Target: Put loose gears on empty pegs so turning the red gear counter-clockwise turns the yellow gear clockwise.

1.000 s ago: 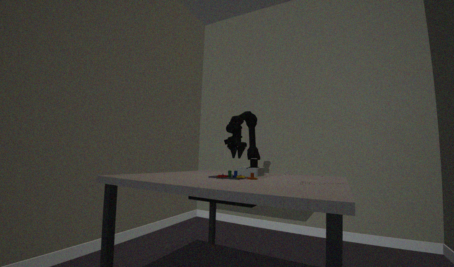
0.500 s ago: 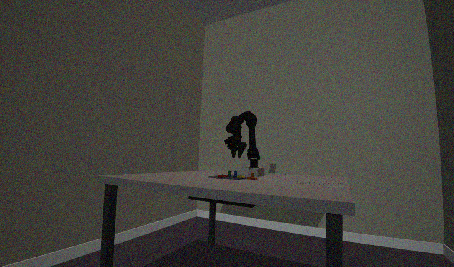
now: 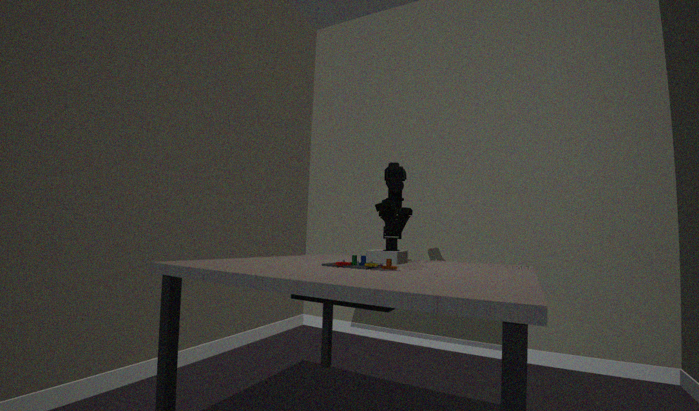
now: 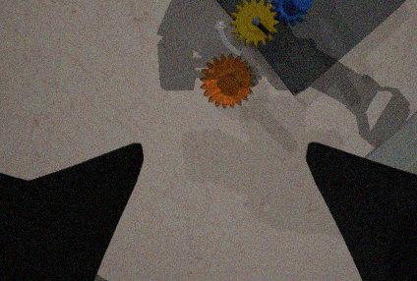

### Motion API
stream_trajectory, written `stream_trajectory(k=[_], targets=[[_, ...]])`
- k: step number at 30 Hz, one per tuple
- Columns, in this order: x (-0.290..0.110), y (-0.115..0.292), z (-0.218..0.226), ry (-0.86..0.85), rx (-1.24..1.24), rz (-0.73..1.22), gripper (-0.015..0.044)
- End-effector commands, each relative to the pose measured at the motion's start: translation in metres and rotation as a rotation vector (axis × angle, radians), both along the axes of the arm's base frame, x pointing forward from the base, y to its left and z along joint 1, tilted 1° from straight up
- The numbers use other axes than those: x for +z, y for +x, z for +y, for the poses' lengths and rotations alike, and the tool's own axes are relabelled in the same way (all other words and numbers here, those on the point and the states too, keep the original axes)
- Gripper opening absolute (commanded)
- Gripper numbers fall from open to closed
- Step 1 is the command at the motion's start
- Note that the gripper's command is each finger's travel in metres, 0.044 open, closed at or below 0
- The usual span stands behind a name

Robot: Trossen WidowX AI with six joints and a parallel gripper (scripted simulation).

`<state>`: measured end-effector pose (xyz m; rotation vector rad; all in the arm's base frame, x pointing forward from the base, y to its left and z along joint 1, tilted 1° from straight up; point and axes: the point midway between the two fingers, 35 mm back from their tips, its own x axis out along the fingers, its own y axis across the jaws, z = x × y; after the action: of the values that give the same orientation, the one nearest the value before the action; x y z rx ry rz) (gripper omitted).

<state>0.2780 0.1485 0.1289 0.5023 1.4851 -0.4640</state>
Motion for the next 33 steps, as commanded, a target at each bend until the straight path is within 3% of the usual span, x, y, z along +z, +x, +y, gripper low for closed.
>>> stream_trajectory(k=[1,8,33], targets=[[0.009,-0.032,0.047,0.001,-0.004,0.000,0.0440],[0.022,-0.101,0.110,0.006,-0.004,0.006,0.0440],[0.022,-0.103,0.111,0.006,-0.004,0.006,0.0440]])
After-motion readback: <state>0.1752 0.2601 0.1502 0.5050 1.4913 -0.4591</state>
